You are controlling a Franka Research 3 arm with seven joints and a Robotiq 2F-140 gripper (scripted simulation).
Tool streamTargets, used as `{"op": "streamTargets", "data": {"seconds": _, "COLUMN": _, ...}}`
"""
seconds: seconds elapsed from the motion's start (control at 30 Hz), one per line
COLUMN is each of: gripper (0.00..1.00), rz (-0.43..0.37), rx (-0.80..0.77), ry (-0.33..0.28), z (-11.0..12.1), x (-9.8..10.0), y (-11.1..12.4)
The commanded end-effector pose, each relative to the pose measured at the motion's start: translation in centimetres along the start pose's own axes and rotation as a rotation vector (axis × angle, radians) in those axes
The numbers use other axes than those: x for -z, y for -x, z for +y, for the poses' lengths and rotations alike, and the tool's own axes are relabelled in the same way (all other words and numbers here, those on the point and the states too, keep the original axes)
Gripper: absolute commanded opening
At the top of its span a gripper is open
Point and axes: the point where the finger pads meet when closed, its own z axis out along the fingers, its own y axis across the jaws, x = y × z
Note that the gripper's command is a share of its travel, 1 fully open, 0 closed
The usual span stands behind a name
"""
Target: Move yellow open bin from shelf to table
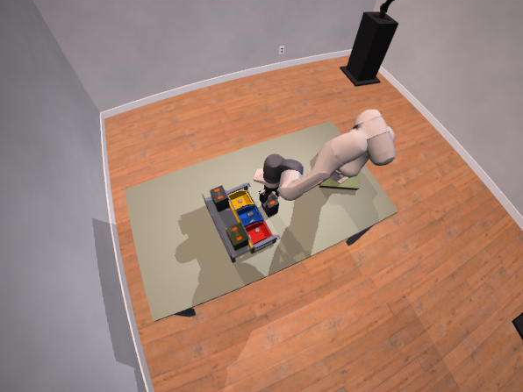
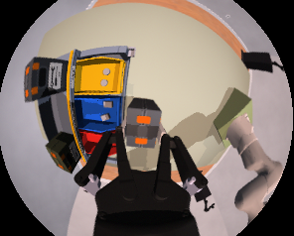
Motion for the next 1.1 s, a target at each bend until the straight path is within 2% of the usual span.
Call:
{"op": "streamTargets", "data": {"seconds": 0.0, "gripper": 0.00, "rz": 0.008, "rx": -0.020, "ry": -0.017, "z": -0.2, "x": 0.4, "y": 2.7}}
{"op": "streamTargets", "data": {"seconds": 0.4, "gripper": 0.00, "rz": 0.008, "rx": -0.020, "ry": -0.017, "z": -0.2, "x": 0.4, "y": 2.7}}
{"op": "streamTargets", "data": {"seconds": 0.57, "gripper": 0.00, "rz": 0.008, "rx": -0.020, "ry": -0.017, "z": 0.2, "x": 0.5, "y": 6.8}}
{"op": "streamTargets", "data": {"seconds": 0.97, "gripper": 0.00, "rz": 0.008, "rx": -0.020, "ry": -0.017, "z": 0.2, "x": 0.5, "y": 6.8}}
{"op": "streamTargets", "data": {"seconds": 1.07, "gripper": 0.00, "rz": 0.007, "rx": -0.010, "ry": -0.014, "z": 0.3, "x": 0.7, "y": 10.1}}
